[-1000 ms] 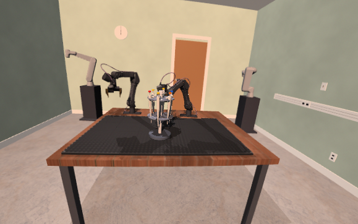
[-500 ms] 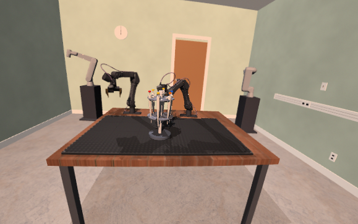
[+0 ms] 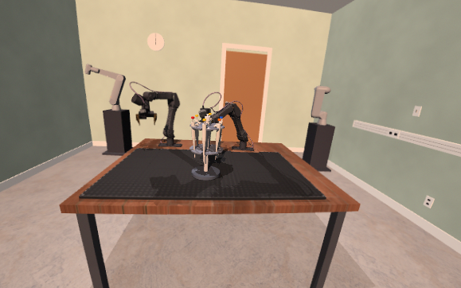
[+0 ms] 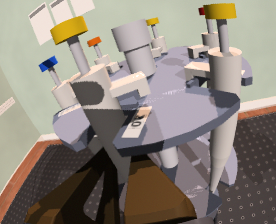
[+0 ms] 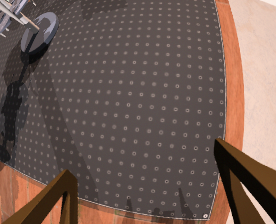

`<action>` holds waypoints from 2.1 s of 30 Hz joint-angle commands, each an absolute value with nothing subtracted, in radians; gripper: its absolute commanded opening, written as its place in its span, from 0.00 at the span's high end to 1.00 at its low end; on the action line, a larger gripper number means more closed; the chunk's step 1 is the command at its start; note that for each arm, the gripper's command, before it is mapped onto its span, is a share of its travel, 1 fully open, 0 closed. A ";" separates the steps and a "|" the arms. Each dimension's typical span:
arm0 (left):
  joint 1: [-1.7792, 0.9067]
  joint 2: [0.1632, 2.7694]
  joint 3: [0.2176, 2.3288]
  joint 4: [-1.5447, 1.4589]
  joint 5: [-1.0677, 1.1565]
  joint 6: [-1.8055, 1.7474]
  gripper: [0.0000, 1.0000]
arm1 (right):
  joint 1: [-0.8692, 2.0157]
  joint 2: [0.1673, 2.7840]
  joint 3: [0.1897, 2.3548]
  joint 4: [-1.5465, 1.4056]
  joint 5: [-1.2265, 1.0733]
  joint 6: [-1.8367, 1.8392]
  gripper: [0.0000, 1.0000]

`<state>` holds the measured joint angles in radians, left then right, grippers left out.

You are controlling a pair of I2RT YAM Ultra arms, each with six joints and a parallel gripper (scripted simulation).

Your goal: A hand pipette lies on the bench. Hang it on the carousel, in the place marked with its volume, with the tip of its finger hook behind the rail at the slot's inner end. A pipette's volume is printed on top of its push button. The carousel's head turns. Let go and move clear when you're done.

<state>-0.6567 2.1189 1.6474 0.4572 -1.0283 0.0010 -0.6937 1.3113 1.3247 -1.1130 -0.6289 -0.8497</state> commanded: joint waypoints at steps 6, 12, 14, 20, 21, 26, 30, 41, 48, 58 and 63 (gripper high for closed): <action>-0.648 2.086 1.682 0.454 -1.061 -0.002 0.88 | -0.702 1.317 1.341 -1.102 -0.648 -0.857 0.00; -0.648 2.085 1.682 0.454 -1.061 -0.002 0.88 | -0.702 1.317 1.341 -1.102 -0.648 -0.857 0.00; -0.648 2.085 1.682 0.454 -1.061 -0.002 0.88 | -0.702 1.317 1.341 -1.102 -0.648 -0.857 0.00; -0.648 2.085 1.682 0.454 -1.061 -0.002 0.88 | -0.702 1.317 1.341 -1.102 -0.648 -0.857 0.00; -0.648 2.085 1.682 0.454 -1.061 -0.002 0.88 | -0.702 1.317 1.341 -1.102 -0.648 -0.857 0.00; -0.648 2.085 1.682 0.454 -1.061 -0.002 0.88 | -0.702 1.317 1.341 -1.102 -0.648 -0.857 0.00; -0.648 2.085 1.682 0.454 -1.061 -0.002 0.88 | -0.702 1.317 1.341 -1.102 -0.648 -0.857 0.00; -0.648 2.085 1.682 0.454 -1.061 -0.002 0.88 | -0.702 1.317 1.341 -1.102 -0.648 -0.857 0.00; -0.648 2.085 1.682 0.454 -1.061 -0.002 0.88 | -0.702 1.317 1.341 -1.102 -0.648 -0.857 0.00; -0.648 2.085 1.682 0.454 -1.061 -0.002 0.88 | -0.702 1.317 1.341 -1.102 -0.648 -0.857 0.00; -0.650 2.094 1.667 0.482 -1.061 -0.005 0.88 | -0.702 1.317 1.341 -1.102 -0.648 -0.857 0.00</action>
<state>-0.6567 2.1189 1.6485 0.4572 -1.0393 0.0010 -0.6937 1.3113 1.3247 -1.1130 -0.6289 -0.8497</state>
